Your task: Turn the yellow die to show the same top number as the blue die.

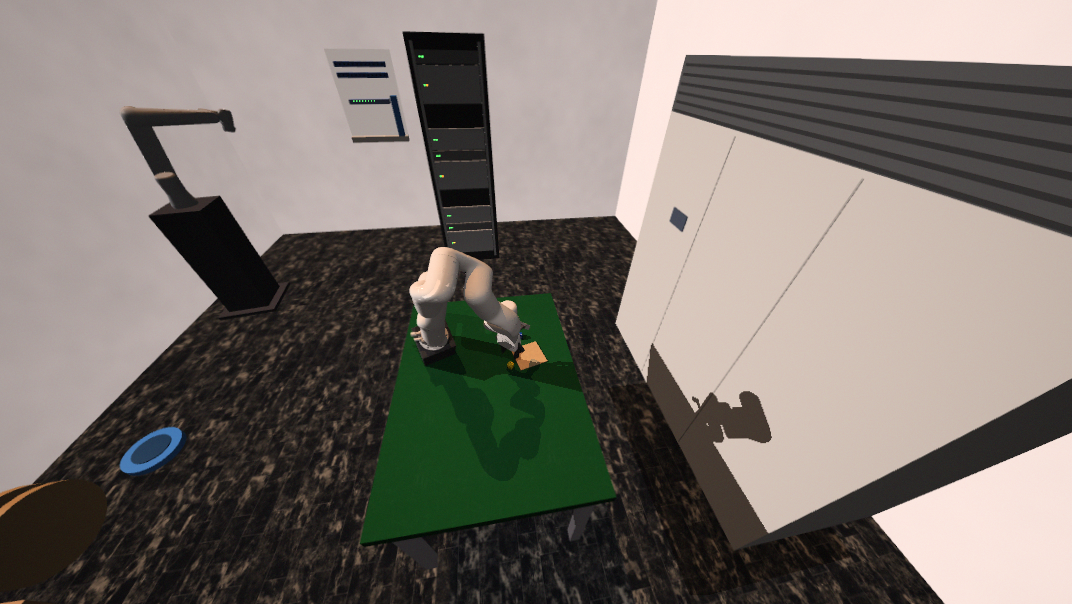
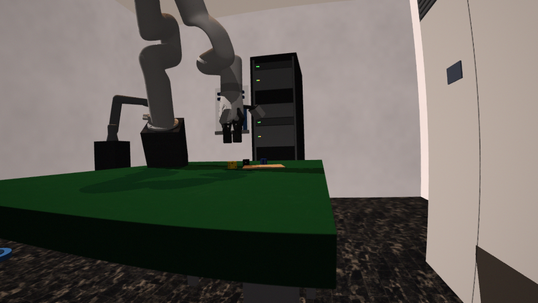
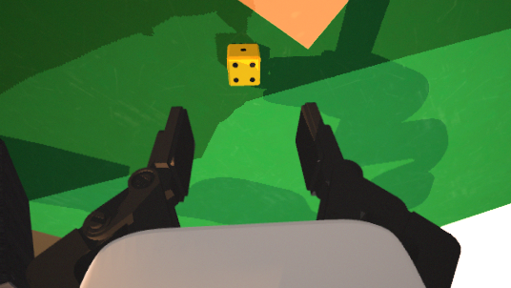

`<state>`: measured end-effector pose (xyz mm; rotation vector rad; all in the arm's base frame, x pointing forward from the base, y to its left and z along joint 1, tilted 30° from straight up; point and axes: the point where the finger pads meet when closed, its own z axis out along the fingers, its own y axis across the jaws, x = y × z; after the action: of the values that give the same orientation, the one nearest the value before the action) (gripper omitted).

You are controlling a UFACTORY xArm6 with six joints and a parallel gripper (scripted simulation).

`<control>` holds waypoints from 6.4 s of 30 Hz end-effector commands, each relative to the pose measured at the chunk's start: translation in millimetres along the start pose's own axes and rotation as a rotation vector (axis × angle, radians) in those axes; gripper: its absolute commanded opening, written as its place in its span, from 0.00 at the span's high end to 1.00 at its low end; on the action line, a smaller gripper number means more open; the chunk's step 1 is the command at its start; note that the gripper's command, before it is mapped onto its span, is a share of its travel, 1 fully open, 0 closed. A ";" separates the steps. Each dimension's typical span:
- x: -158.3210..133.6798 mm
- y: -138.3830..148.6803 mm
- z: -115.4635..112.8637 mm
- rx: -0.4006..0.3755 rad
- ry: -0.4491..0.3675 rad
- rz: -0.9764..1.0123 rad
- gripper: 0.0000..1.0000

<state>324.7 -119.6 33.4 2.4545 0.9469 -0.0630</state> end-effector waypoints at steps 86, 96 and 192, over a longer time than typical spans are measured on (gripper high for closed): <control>0.9 0.9 50.2 -0.004 0.002 0.002 0.58; 0.9 0.8 52.2 -0.004 0.002 0.002 0.58; 1.5 1.6 54.6 -0.004 0.002 0.002 0.58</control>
<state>333.1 -145.1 -13.5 2.4533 0.9439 -0.0608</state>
